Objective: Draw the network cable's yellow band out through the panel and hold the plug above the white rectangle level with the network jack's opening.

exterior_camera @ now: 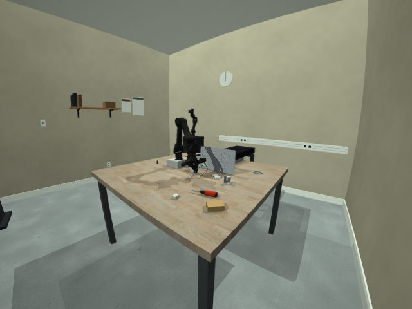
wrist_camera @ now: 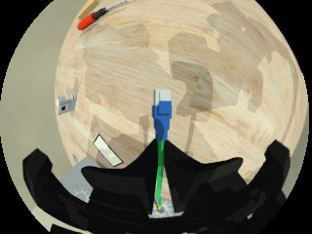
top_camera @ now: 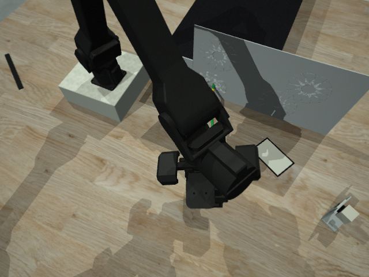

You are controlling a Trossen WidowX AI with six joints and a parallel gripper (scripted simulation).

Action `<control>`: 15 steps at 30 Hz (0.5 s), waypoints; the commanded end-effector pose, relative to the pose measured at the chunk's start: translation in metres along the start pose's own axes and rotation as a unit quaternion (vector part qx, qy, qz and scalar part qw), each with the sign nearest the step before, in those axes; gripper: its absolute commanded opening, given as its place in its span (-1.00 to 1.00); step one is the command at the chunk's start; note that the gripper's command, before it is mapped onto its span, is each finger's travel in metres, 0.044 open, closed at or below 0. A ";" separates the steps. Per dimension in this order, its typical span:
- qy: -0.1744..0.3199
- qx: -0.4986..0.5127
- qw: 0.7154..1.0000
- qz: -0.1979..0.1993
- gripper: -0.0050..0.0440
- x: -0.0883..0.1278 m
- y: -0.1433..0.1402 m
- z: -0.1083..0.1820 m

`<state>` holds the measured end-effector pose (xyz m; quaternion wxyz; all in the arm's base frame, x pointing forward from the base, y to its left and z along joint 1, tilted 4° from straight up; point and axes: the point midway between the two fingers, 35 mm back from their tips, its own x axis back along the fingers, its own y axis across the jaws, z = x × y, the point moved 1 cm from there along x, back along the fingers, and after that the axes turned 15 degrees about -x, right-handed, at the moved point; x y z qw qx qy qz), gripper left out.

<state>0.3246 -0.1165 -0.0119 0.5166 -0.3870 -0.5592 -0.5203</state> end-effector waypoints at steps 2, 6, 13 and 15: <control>0.018 0.048 0.998 -0.031 -1.00 -0.003 0.029 0.005; 0.029 0.068 0.996 -0.042 -1.00 -0.006 0.038 0.009; 0.064 0.137 0.985 -0.080 -1.00 -0.015 0.070 0.024; 0.070 0.150 0.982 -0.087 -1.00 -0.016 0.076 0.027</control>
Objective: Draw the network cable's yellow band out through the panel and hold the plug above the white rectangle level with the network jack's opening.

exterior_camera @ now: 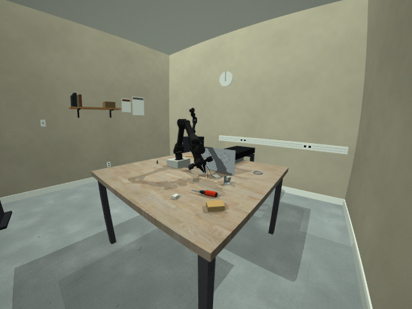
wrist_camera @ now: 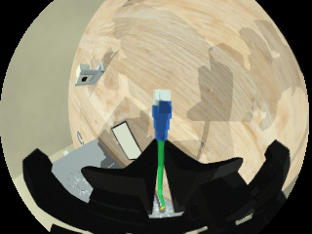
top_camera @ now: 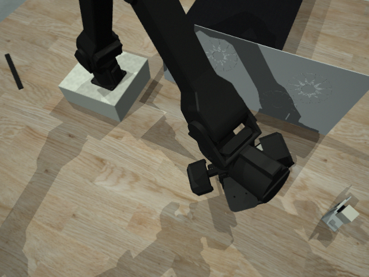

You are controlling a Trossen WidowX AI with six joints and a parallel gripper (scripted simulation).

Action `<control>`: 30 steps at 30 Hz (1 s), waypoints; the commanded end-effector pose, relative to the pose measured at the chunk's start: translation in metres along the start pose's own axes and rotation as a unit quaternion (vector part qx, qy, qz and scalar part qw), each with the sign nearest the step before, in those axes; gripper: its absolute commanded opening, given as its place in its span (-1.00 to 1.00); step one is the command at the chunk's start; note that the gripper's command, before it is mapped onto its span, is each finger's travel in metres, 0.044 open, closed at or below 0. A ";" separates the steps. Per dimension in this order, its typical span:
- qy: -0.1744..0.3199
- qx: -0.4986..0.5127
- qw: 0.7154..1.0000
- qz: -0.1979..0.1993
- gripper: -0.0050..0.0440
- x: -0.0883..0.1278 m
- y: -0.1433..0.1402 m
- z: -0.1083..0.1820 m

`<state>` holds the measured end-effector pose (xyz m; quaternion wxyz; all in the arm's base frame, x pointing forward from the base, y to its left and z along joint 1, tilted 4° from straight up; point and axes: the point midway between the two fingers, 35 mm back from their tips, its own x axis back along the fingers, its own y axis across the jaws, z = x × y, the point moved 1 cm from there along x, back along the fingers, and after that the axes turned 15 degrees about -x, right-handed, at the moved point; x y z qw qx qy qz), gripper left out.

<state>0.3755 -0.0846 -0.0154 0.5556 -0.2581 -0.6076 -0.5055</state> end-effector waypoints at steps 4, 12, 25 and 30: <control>0.016 0.043 0.999 -0.027 -1.00 -0.006 0.025 0.001; 0.031 0.060 0.997 -0.034 -1.00 -0.010 0.033 0.005; 0.111 0.159 0.977 -0.084 -1.00 -0.033 0.080 0.031; 0.139 0.193 0.966 -0.105 -1.00 -0.041 0.096 0.043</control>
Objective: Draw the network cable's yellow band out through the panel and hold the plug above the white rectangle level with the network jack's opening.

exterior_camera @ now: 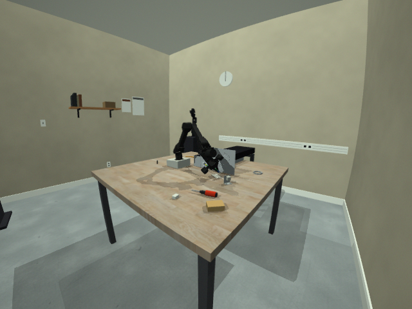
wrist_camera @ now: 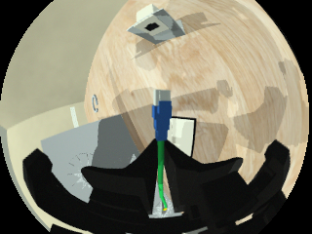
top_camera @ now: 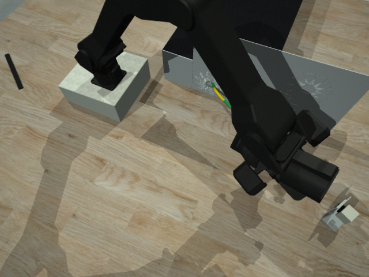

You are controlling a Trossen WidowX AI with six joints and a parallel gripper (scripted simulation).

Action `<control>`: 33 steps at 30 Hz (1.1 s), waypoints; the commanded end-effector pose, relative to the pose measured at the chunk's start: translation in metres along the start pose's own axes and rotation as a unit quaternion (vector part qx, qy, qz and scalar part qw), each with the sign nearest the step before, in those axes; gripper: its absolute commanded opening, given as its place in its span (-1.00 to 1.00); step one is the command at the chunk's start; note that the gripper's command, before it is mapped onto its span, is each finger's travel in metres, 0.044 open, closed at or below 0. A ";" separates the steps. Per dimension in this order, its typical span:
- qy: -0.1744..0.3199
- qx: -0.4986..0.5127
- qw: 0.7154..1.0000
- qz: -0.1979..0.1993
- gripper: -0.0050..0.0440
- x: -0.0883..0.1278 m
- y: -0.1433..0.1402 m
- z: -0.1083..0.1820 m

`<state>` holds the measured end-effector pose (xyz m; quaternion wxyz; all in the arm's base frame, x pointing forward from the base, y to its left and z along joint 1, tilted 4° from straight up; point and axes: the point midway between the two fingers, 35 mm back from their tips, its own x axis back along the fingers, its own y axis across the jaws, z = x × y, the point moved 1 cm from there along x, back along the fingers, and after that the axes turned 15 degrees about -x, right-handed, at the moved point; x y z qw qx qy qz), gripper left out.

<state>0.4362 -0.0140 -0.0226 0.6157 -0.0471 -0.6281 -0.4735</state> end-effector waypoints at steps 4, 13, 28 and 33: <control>0.021 0.039 0.999 -0.022 -1.00 -0.008 0.022 -0.002; 0.017 0.038 0.999 -0.022 -1.00 -0.004 0.021 0.005; 0.017 0.037 0.999 -0.022 -1.00 -0.004 0.014 0.024; 0.015 0.038 0.999 -0.024 -1.00 -0.001 0.015 0.030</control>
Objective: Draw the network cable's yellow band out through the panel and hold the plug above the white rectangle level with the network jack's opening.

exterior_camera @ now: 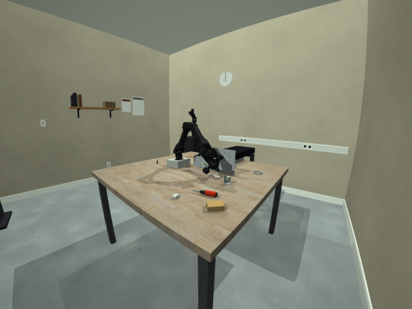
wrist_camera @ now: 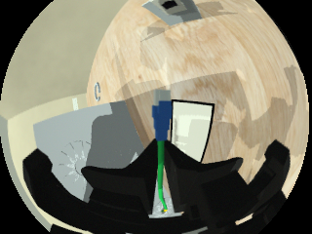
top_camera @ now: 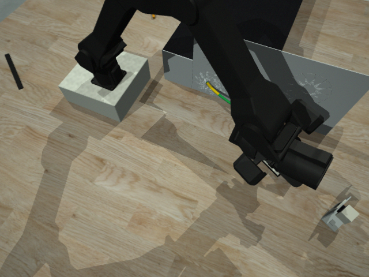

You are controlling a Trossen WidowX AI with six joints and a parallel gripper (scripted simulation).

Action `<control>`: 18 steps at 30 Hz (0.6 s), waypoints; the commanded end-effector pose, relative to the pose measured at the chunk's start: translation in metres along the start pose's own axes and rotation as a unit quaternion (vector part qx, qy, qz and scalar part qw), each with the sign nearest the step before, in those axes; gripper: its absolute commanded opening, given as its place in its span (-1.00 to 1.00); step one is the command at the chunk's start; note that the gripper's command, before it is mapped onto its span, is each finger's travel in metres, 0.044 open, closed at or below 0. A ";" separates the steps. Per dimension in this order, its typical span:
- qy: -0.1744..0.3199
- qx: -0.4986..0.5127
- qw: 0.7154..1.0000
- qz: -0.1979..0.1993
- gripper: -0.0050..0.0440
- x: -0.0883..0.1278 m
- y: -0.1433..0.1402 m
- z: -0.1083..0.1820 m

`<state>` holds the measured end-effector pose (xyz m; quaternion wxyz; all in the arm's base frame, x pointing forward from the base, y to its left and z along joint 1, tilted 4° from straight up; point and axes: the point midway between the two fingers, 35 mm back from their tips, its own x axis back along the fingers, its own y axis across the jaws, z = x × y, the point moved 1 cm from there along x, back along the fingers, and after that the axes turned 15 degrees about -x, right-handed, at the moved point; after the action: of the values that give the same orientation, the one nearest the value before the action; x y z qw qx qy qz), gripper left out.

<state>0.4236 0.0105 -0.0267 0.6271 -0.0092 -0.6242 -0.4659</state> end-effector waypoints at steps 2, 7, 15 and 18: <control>-0.011 0.011 1.000 -0.009 -1.00 0.009 0.010 0.003; -0.011 0.011 1.000 -0.009 -1.00 0.007 0.008 0.000; -0.008 0.009 1.000 -0.007 -1.00 0.001 0.002 -0.003; -0.005 0.006 1.000 -0.005 -1.00 -0.002 0.000 -0.002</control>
<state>0.4252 0.0108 -0.0257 0.6211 -0.0054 -0.6311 -0.4647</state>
